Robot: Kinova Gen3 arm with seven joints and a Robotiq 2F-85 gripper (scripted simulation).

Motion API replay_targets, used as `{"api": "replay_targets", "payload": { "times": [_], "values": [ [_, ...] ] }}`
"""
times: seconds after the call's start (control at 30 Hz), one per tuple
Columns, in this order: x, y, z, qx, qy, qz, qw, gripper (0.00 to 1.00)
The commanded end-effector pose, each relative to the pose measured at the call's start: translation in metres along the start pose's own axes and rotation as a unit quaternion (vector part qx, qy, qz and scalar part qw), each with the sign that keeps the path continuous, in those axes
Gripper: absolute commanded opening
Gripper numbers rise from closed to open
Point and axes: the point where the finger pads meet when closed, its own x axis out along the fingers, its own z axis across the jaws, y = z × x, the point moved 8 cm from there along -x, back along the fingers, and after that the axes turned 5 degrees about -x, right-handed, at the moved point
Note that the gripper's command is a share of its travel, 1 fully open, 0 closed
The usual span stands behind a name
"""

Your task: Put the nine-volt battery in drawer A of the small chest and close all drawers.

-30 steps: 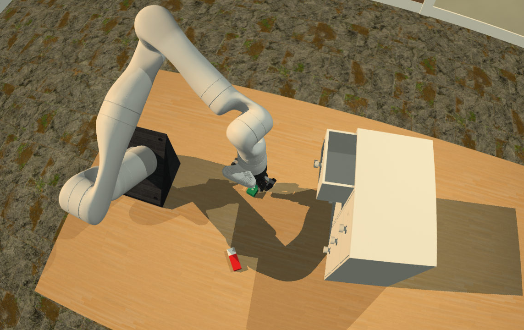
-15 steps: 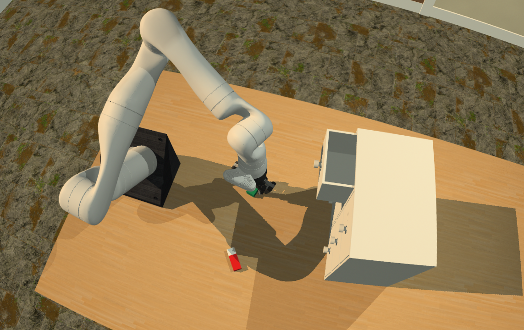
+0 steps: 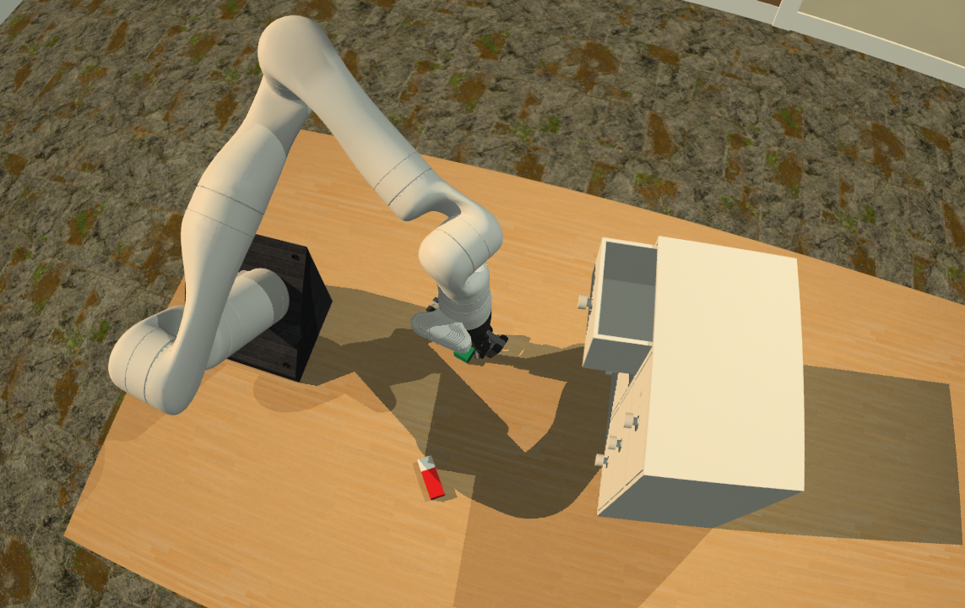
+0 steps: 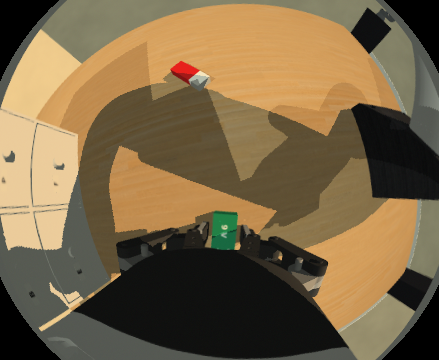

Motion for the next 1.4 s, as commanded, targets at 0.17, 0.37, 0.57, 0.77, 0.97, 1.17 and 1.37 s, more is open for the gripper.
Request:
{"api": "replay_targets", "payload": {
  "times": [0.17, 0.37, 0.57, 0.77, 0.97, 1.17, 1.37],
  "values": [
    [-0.001, 0.000, 0.000, 0.000, 0.000, -0.001, 1.000, 0.23],
    [-0.001, 0.000, 0.000, 0.000, 0.000, -0.001, 1.000, 0.23],
    [-0.001, 0.000, 0.000, 0.000, 0.000, -0.001, 1.000, 0.23],
    [-0.001, 0.000, 0.000, 0.000, 0.000, -0.001, 1.000, 0.23],
    [-0.007, 0.000, 0.000, 0.000, 0.000, -0.001, 1.000, 0.23],
    [-0.025, 0.000, 0.000, 0.000, 0.000, -0.001, 1.000, 0.23],
    [-0.062, 0.000, 0.000, 0.000, 0.000, -0.001, 1.000, 0.23]
  ]
}}
